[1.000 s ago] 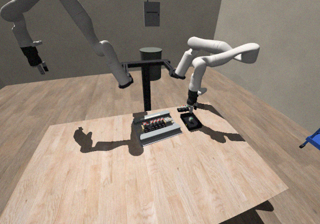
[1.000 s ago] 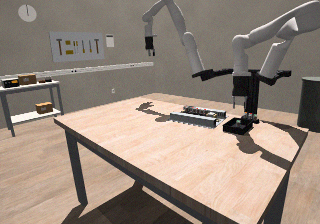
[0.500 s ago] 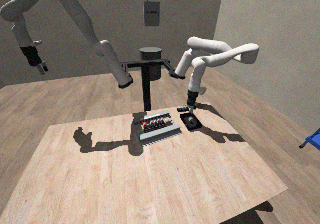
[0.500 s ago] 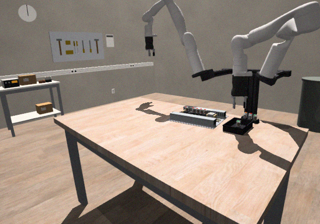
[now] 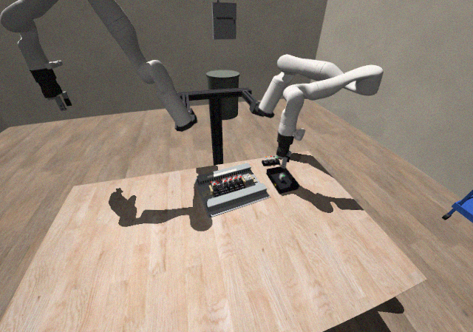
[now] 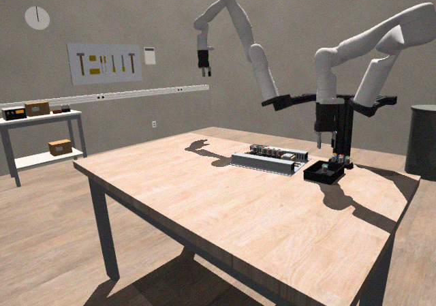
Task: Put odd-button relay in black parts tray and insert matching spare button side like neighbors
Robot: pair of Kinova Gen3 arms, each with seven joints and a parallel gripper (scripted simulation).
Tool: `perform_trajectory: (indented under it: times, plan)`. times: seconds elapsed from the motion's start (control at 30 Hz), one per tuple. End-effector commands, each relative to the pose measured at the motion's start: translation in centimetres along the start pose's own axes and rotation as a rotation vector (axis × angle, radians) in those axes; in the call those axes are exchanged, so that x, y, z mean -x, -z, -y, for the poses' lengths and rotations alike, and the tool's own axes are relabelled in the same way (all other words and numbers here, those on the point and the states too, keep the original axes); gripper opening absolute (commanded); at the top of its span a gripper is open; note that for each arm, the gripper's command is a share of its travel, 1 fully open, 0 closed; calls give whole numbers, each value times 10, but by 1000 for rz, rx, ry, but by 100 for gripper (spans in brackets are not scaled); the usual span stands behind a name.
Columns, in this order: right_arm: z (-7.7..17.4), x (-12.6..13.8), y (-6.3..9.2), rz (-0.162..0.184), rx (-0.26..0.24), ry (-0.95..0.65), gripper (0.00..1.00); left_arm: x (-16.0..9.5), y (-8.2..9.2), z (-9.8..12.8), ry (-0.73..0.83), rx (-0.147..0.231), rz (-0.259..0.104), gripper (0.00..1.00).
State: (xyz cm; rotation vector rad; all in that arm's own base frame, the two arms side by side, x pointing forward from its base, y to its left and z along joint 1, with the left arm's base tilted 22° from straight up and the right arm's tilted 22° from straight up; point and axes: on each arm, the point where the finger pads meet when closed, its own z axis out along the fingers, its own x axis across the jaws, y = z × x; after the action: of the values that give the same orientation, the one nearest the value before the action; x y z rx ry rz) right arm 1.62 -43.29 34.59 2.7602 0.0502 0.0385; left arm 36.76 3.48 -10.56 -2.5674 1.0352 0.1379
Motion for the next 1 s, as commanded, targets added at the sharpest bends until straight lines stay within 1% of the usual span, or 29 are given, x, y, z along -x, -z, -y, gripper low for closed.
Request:
perform_trajectory:
  times: [0.0,0.4,0.47,0.97]
  plan:
    - [0,0,0,0,1,0,100,0,1,0,43,-1,-1,100]
    - [0,0,0,0,1,0,100,0,1,0,220,-1,-1,100]
    - [0,0,0,0,1,0,100,0,1,0,220,-1,-1,100]
    - [0,0,0,0,1,0,100,0,1,0,427,0,-1,100]
